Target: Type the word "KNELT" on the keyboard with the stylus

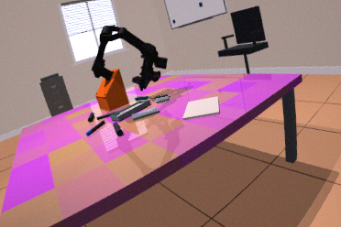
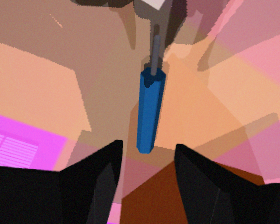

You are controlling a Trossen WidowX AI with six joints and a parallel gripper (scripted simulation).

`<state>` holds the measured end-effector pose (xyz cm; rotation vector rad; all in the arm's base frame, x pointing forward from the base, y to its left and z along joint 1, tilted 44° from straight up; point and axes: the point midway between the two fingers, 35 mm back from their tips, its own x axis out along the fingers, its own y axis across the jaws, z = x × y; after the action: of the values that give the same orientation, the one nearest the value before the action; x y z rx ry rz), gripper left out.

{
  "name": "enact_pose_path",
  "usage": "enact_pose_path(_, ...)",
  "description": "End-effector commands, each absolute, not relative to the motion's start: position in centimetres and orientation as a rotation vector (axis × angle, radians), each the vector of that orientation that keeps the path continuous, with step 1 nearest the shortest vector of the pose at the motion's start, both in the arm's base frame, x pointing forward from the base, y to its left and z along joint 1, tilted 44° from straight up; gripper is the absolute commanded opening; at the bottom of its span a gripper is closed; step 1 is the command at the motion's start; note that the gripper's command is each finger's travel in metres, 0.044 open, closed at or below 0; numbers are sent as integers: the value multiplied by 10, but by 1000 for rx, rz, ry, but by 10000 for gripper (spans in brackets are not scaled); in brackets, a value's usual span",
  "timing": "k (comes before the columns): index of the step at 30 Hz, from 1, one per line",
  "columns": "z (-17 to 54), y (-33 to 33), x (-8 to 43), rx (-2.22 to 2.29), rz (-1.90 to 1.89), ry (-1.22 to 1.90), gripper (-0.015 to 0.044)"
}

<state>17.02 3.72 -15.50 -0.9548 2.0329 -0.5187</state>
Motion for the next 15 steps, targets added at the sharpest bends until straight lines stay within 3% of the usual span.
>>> enact_pose_path(1,-158,34,170,-964,-517,2034,150)
enact_pose_path(15,-165,27,173,-965,-518,2034,150)
